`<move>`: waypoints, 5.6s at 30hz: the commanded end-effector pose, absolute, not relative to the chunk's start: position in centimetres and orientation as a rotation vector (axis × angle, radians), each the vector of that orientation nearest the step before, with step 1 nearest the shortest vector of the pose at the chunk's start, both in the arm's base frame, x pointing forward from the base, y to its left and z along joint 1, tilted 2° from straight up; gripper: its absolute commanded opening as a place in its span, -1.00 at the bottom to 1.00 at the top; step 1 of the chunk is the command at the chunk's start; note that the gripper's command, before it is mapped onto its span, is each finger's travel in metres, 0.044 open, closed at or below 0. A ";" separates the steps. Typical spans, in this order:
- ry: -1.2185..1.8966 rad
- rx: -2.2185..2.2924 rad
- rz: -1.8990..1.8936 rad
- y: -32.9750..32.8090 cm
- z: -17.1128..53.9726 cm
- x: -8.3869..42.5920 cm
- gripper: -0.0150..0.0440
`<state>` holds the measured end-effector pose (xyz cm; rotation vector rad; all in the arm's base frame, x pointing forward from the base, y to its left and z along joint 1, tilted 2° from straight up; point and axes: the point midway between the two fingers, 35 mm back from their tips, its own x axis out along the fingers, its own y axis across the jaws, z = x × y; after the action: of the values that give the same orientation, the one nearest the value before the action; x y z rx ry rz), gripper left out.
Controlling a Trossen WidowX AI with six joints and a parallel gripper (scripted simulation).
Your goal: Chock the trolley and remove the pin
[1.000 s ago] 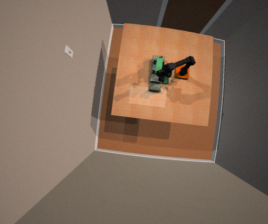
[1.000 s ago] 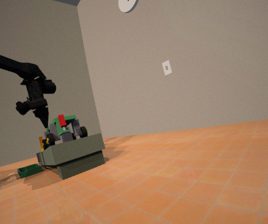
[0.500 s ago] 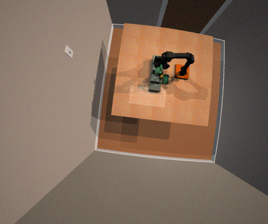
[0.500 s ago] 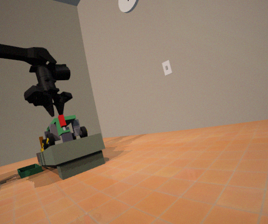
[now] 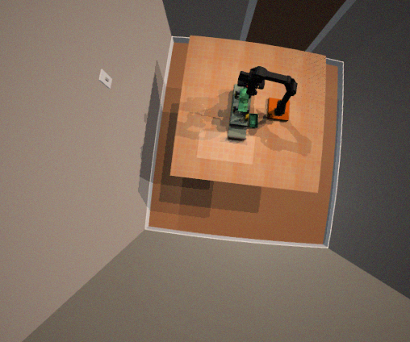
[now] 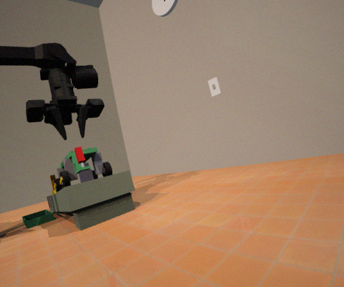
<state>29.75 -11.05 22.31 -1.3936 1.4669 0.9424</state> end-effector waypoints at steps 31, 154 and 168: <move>1.476 -1.387 0.928 -12.6 18.3 29.8 0.15; 1.477 -1.388 0.927 -14.6 20.6 29.3 -0.49; 1.479 -1.388 0.927 -15.5 20.8 27.7 -0.49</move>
<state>28.49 -15.54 20.54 -1.3802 1.4873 0.9368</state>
